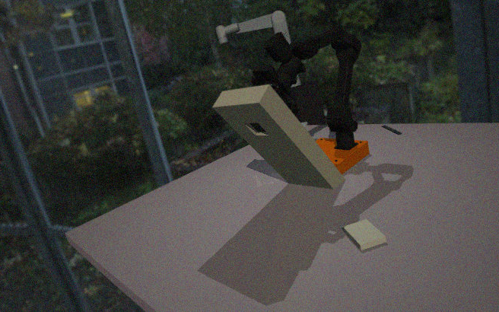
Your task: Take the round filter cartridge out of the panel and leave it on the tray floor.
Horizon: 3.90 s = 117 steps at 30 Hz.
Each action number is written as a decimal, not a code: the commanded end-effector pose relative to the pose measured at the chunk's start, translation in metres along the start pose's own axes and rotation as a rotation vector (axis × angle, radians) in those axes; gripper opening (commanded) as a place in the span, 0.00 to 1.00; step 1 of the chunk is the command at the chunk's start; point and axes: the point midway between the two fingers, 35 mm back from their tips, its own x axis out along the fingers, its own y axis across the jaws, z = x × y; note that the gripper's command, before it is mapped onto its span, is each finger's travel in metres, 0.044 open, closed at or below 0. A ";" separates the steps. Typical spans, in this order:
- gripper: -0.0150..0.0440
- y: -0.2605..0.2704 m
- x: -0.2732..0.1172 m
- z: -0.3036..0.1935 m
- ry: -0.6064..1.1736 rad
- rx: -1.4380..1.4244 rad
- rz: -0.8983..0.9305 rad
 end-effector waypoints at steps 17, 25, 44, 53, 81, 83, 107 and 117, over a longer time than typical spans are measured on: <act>0.41 0.001 0.008 0.000 -0.003 0.004 0.001; 0.32 0.000 0.001 0.000 0.000 0.000 0.000; 0.25 0.001 0.008 0.000 -0.003 -0.438 0.000; 0.25 0.001 0.009 0.000 -0.003 -0.751 0.000; 0.25 0.001 0.009 0.000 -0.003 -1.631 -0.002; 0.25 0.001 0.010 0.000 -0.003 -1.582 -0.002; 0.25 0.001 0.010 0.000 -0.003 -1.543 -0.002; 0.25 0.001 0.010 0.000 -0.003 -1.543 -0.002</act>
